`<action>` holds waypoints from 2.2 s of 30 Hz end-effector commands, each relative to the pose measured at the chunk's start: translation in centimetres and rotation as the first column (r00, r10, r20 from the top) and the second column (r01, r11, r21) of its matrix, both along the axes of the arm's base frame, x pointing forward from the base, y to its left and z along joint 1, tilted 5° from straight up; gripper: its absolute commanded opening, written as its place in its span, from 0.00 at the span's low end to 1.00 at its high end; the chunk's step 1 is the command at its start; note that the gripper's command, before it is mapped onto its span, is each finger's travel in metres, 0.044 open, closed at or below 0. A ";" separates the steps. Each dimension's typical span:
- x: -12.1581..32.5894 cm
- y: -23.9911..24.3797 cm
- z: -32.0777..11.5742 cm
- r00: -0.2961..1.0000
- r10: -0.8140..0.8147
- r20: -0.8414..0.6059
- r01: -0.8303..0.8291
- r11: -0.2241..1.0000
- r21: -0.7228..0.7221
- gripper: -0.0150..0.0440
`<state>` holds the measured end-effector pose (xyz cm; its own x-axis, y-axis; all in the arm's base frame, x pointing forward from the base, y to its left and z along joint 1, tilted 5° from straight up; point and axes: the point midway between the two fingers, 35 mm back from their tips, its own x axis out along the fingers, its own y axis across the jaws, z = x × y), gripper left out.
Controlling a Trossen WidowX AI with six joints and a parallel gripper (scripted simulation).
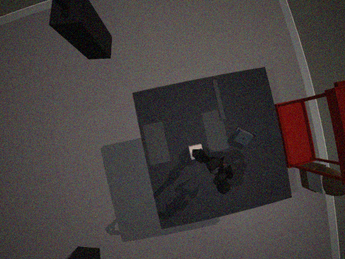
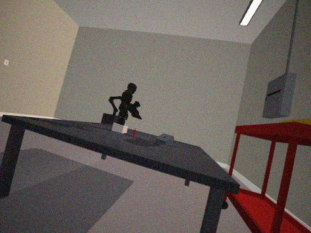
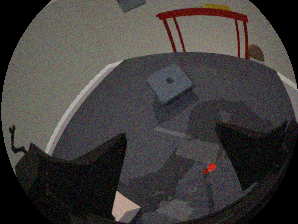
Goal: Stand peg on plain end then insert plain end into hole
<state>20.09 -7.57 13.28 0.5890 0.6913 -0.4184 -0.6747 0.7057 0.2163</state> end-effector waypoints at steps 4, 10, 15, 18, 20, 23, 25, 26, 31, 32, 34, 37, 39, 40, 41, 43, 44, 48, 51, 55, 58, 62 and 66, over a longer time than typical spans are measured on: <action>-0.1 0.6 -1.5 0.979 0.087 -0.184 -0.106 0.990 -0.096 1.00; -0.2 0.5 -2.8 0.933 0.100 -0.345 -0.173 0.967 -0.185 1.00; 0.0 0.0 -3.7 0.886 0.061 -0.459 -0.209 0.937 -0.278 1.00; 0.3 -0.4 -4.1 0.858 0.017 -0.513 -0.222 0.914 -0.341 1.00; 0.5 -0.7 -4.3 0.841 -0.020 -0.541 -0.226 0.895 -0.385 1.00; 1.0 -1.3 -4.4 0.818 -0.085 -0.569 -0.226 0.862 -0.454 1.00; 1.4 -1.7 -4.4 0.804 -0.134 -0.579 -0.221 0.837 -0.501 1.00; 1.6 -1.8 -4.4 0.798 -0.159 -0.581 -0.217 0.823 -0.524 1.00; 2.9 -2.8 -4.0 0.774 -0.294 -0.561 -0.182 0.745 -0.642 1.00; 3.1 -2.9 -3.9 0.770 -0.317 -0.553 -0.174 0.730 -0.660 1.00; 3.3 -3.1 -3.8 0.768 -0.335 -0.546 -0.167 0.719 -0.675 1.00; 3.3 -3.1 -3.8 0.768 -0.335 -0.546 -0.167 0.719 -0.675 1.00; 3.3 -3.1 -3.8 0.768 -0.335 -0.546 -0.167 0.719 -0.675 1.00; 3.3 -3.1 -3.8 0.768 -0.335 -0.546 -0.167 0.719 -0.675 1.00; 3.3 -3.1 -3.8 0.768 -0.335 -0.546 -0.167 0.719 -0.675 1.00; 3.3 -3.1 -3.8 0.768 -0.335 -0.546 -0.167 0.719 -0.675 1.00; 3.3 -3.1 -3.8 0.768 -0.335 -0.546 -0.167 0.719 -0.675 1.00; 3.4 -3.0 -4.8 0.773 -0.324 -0.545 -0.177 0.715 -0.676 1.00; 3.4 -3.0 -5.7 0.778 -0.314 -0.545 -0.187 0.712 -0.677 1.00; 3.4 -3.0 -5.8 0.778 -0.313 -0.545 -0.187 0.712 -0.677 1.00; 3.5 -3.0 -6.0 0.778 -0.313 -0.545 -0.187 0.712 -0.677 1.00; 3.6 -3.0 -6.7 0.778 -0.313 -0.545 -0.187 0.712 -0.677 1.00; 3.7 -3.0 -7.3 0.778 -0.313 -0.544 -0.187 0.712 -0.677 1.00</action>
<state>23.97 -10.65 6.92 0.0956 0.0398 -0.9946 -0.5243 0.8514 -0.0163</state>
